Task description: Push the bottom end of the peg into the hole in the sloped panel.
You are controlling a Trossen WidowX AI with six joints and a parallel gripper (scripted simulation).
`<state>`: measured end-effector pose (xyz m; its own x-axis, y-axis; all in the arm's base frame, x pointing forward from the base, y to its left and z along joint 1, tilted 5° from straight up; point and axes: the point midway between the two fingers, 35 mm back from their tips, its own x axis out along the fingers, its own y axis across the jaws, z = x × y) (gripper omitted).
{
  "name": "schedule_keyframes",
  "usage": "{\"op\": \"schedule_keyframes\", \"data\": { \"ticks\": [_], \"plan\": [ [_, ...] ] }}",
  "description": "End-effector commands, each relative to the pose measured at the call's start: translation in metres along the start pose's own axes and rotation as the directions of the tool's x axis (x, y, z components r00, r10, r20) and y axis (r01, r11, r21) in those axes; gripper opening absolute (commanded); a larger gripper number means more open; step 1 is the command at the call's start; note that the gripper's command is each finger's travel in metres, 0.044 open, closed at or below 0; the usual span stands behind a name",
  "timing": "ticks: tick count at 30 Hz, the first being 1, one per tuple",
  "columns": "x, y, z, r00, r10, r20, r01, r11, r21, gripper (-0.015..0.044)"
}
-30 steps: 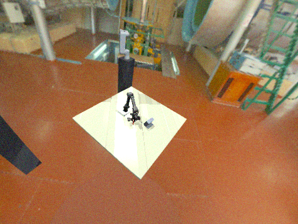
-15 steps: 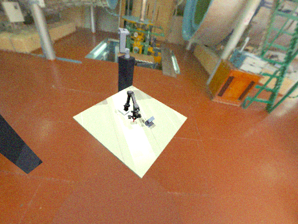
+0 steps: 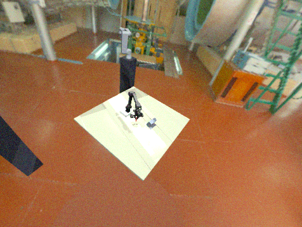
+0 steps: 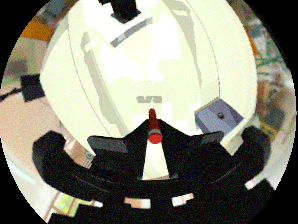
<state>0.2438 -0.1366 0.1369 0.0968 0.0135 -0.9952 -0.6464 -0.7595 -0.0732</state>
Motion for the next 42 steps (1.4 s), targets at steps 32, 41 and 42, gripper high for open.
{"op": "schedule_keyframes", "data": {
  "ticks": [32,41,42],
  "plan": [
    [0.012,-0.030,0.001,0.984,0.044,-0.171,-0.055,0.997,-0.059,0.0000],
    [0.015,-0.038,0.002,0.974,0.046,-0.221,-0.063,0.996,-0.070,0.0000],
    [0.015,-0.039,0.002,0.973,0.046,-0.226,-0.064,0.995,-0.071,0.0000]
  ]
}}
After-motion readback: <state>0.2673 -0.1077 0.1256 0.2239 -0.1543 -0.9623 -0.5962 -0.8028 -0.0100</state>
